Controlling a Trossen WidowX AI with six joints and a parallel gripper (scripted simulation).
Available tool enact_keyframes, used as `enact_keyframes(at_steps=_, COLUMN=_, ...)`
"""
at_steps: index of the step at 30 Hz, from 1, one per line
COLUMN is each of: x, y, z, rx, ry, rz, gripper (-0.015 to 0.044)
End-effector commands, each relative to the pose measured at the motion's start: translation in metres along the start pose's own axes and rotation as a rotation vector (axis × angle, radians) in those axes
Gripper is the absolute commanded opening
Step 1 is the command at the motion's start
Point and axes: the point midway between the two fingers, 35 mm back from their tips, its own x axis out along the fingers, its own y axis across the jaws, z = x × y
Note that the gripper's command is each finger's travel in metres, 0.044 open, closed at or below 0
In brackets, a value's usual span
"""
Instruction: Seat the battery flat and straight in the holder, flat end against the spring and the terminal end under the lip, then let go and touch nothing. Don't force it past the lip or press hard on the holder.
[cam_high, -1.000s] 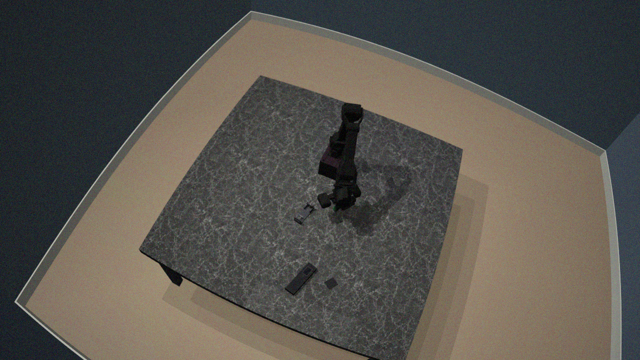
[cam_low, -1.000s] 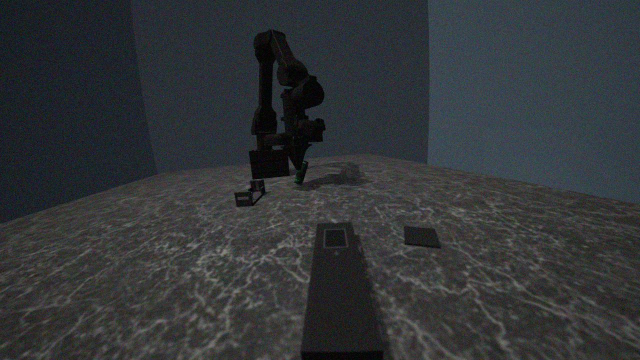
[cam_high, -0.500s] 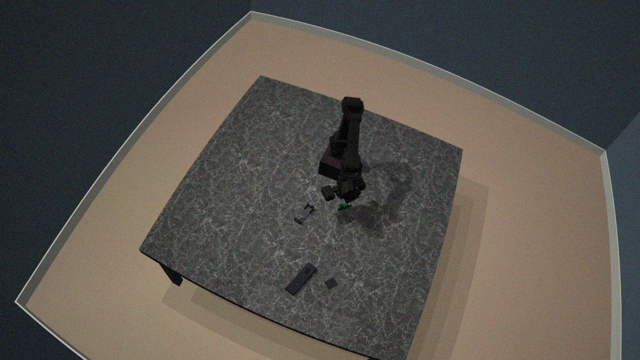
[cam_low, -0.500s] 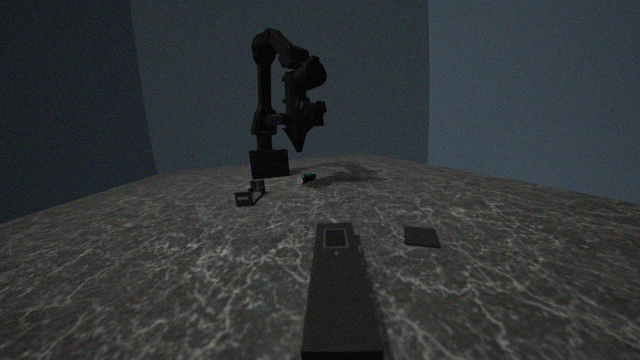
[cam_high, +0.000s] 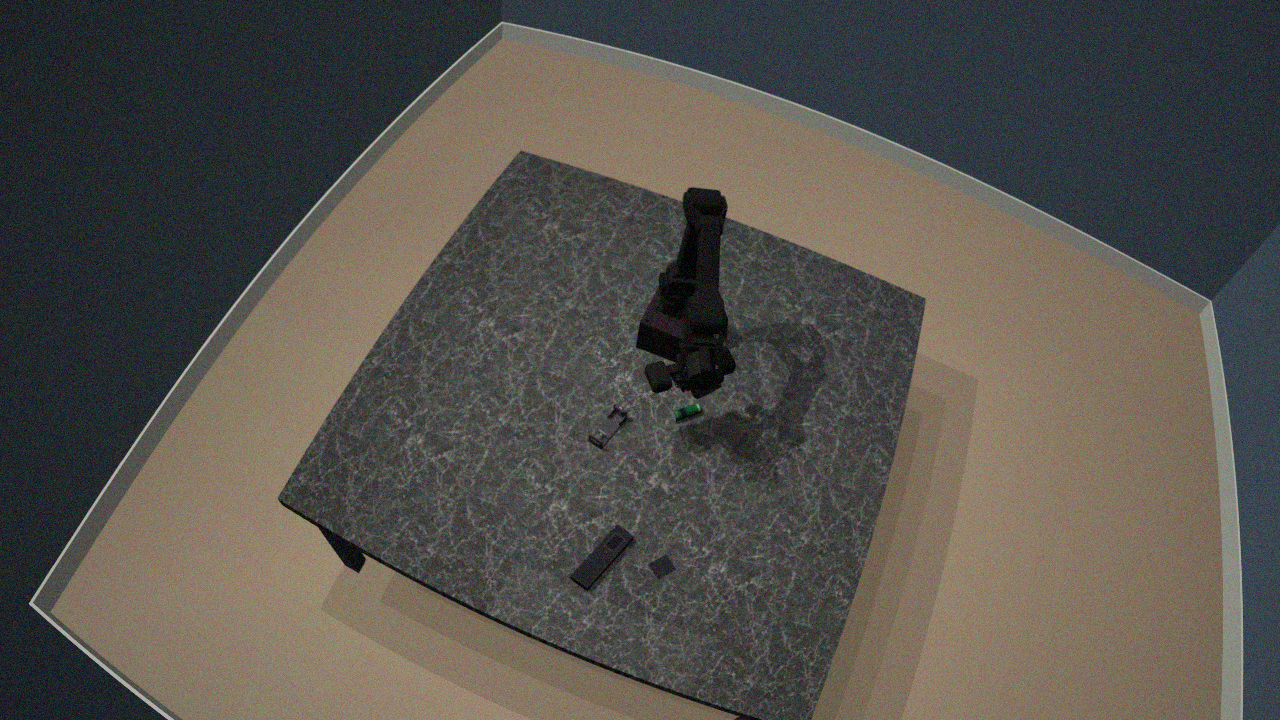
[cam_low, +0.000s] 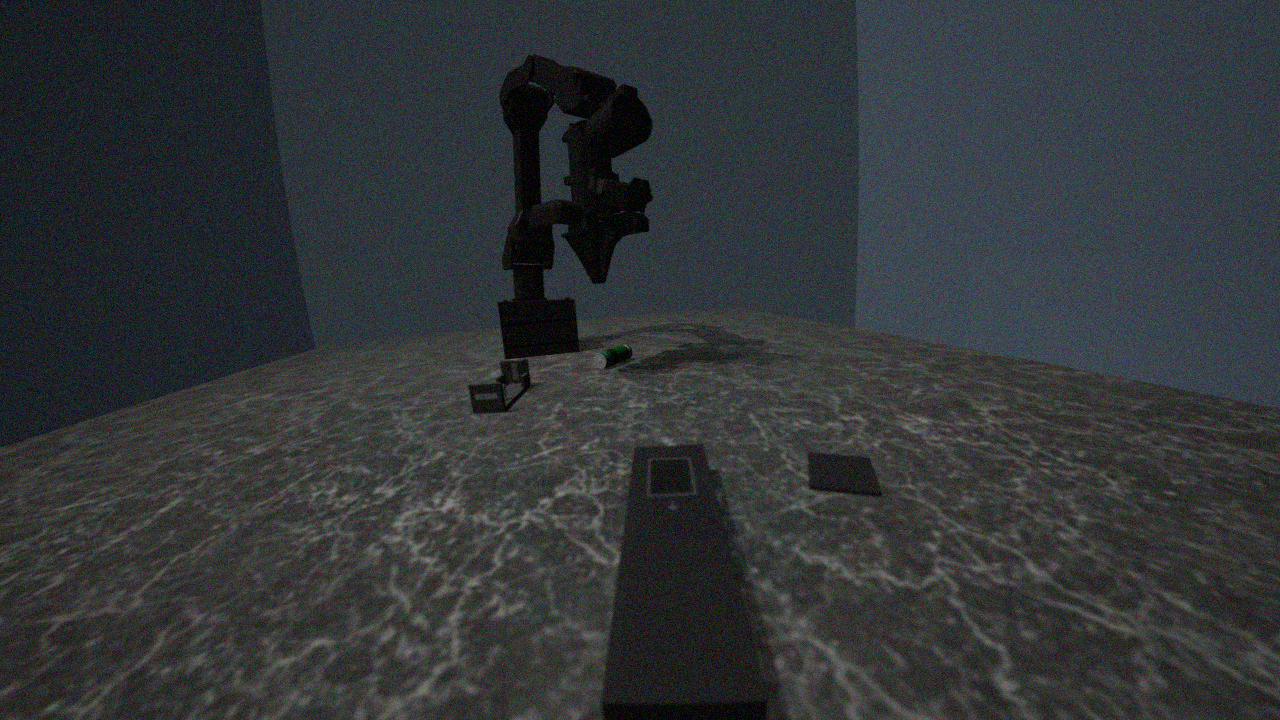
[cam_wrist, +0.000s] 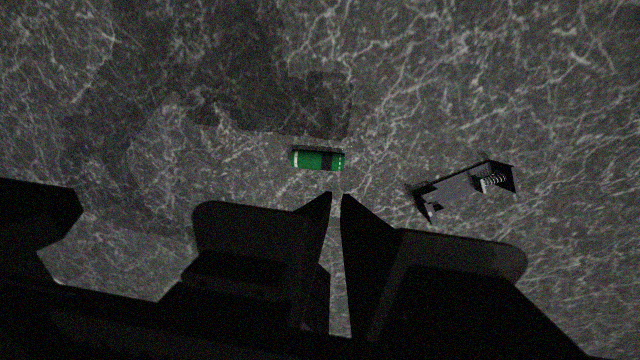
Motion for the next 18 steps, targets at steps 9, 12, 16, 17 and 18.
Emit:
enact_keyframes(at_steps=9, x=0.043, y=0.014, z=0.000, rx=0.923, ry=0.007, rz=0.004, gripper=0.0244)
enact_keyframes(at_steps=12, x=0.055, y=0.018, z=-0.001, rx=1.201, ry=0.010, rz=0.004, gripper=0.0244)
enact_keyframes(at_steps=16, x=0.068, y=0.023, z=-0.003, rx=1.507, ry=0.013, rz=0.003, gripper=0.0244)
enact_keyframes(at_steps=17, x=0.069, y=0.024, z=-0.003, rx=1.522, ry=0.013, rz=0.003, gripper=0.0244)
enact_keyframes(at_steps=18, x=0.069, y=0.024, z=-0.003, rx=1.522, ry=0.013, rz=0.003, gripper=0.0244)
